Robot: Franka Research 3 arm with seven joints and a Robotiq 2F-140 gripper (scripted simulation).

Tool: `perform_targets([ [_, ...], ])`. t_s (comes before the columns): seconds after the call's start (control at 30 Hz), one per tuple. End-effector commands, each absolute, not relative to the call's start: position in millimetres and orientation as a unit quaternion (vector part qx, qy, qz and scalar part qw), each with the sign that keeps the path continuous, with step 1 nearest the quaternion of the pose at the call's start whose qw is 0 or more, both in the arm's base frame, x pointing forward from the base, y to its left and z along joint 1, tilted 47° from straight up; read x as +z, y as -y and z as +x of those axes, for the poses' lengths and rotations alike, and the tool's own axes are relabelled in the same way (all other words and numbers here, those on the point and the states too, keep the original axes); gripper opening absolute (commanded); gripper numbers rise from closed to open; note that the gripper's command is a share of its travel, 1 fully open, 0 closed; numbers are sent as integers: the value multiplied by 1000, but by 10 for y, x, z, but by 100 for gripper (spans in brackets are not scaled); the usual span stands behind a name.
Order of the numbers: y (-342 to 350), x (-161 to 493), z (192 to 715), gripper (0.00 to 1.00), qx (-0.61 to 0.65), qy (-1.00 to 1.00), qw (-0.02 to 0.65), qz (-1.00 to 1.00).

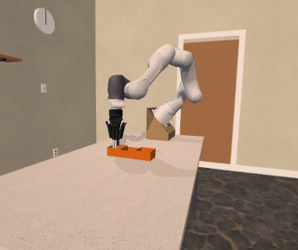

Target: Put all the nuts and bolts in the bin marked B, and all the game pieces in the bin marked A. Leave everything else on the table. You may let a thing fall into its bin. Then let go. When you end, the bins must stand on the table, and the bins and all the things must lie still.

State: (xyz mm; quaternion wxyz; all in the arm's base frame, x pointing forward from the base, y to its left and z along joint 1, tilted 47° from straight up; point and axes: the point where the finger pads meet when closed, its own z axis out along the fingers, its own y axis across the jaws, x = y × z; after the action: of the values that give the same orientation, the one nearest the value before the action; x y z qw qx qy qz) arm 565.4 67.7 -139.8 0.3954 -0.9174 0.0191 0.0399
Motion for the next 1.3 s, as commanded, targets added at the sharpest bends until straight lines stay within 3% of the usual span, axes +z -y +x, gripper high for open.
perform_targets([
  [0.0,-686,-1393,5670,5,39,-21,396,-917],
  [1.27,-511,-1229,5683,5,39,-21,396,-917],
])
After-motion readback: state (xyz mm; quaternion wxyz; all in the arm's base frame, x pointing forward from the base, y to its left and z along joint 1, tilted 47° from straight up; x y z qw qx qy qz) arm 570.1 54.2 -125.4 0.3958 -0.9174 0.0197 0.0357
